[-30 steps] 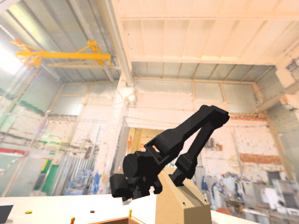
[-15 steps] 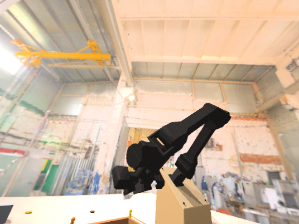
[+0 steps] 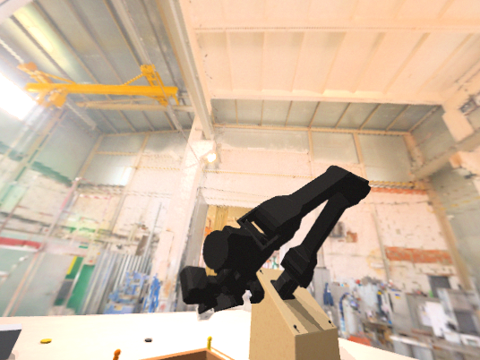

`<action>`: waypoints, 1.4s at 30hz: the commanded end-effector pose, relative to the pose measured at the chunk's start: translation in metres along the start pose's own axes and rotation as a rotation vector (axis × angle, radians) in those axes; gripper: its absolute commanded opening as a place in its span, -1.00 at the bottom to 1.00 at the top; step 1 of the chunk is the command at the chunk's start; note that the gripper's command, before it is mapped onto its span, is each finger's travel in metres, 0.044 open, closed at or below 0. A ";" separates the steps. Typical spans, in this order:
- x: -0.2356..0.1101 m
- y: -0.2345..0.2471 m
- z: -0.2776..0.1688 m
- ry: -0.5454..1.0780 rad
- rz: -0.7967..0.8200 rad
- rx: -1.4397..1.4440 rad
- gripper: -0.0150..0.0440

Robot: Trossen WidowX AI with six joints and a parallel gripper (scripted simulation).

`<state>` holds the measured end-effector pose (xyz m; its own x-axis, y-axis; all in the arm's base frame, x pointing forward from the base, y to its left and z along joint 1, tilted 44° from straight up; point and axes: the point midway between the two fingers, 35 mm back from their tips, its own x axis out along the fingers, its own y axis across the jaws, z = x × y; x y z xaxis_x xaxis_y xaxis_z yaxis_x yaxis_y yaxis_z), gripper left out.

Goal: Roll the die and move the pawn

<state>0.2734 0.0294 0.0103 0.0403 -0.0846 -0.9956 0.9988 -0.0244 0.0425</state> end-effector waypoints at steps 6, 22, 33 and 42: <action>-0.008 0.001 0.010 -0.002 0.001 -0.002 0.40; 0.022 -0.003 0.011 0.708 -0.050 -0.024 1.00; 0.023 -0.001 0.013 0.755 -0.031 -0.022 0.91; 0.048 0.053 0.032 0.751 0.289 -0.758 0.19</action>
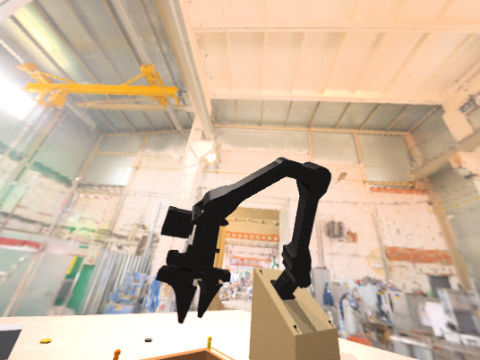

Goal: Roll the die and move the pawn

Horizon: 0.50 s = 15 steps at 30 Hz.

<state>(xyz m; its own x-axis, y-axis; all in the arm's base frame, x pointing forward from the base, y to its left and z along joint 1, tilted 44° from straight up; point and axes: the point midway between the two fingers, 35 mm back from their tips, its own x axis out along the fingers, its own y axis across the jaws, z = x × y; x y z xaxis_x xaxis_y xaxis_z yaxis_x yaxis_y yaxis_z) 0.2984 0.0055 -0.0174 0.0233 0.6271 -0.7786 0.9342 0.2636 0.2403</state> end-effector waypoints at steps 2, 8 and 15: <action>0.007 0.027 0.041 0.019 0.022 -0.623 0.19; 0.017 0.047 0.078 0.018 0.049 -1.129 0.19; 0.025 0.055 0.102 0.010 0.070 -1.461 0.19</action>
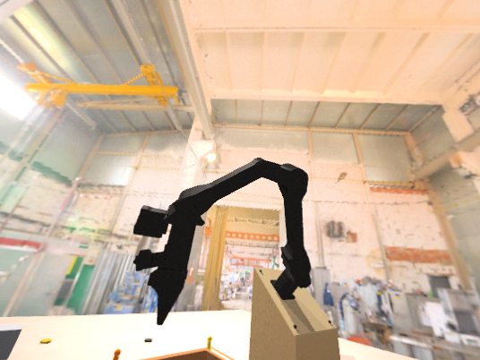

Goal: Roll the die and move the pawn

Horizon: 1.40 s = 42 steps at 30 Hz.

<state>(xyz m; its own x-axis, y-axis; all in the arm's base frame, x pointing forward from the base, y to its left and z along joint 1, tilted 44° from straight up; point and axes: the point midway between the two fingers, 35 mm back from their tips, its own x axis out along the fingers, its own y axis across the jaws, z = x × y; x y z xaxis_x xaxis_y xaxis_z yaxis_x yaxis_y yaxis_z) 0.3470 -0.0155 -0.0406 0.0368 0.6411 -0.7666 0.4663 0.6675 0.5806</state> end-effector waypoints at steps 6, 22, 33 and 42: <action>0.026 -0.030 0.072 -0.016 0.055 -1.026 0.19; 0.028 -0.032 0.074 -0.022 0.057 -1.169 0.19; 0.041 -0.031 0.073 -0.022 0.058 -1.169 0.19; 0.049 -0.031 0.073 -0.022 0.058 -1.169 0.19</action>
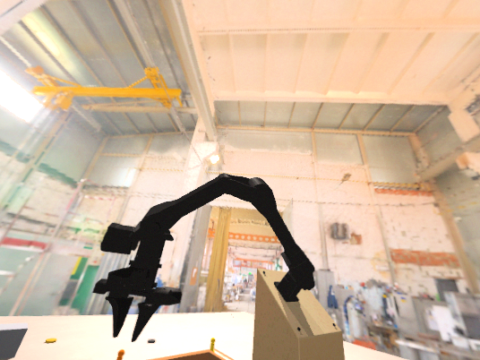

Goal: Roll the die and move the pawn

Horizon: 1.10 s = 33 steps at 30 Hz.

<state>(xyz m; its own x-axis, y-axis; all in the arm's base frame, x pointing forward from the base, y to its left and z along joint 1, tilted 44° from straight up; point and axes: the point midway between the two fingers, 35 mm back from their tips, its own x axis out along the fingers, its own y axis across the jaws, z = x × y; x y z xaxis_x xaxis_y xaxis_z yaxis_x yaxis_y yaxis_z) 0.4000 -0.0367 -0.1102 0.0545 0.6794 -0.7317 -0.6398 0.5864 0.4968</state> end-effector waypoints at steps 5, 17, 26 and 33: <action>0.015 0.000 -0.001 -0.002 0.006 0.009 0.19; 0.035 0.001 -0.001 -0.002 0.007 0.009 0.19; 0.042 0.001 -0.002 -0.003 0.007 0.009 -0.08; 0.042 0.001 -0.002 -0.003 0.007 0.009 -0.44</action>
<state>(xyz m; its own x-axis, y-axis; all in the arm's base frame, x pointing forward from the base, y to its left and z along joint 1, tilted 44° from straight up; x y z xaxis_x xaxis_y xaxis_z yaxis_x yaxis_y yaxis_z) 0.4003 -0.0084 -0.1405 0.0507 0.6825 -0.7292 -0.6377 0.5840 0.5023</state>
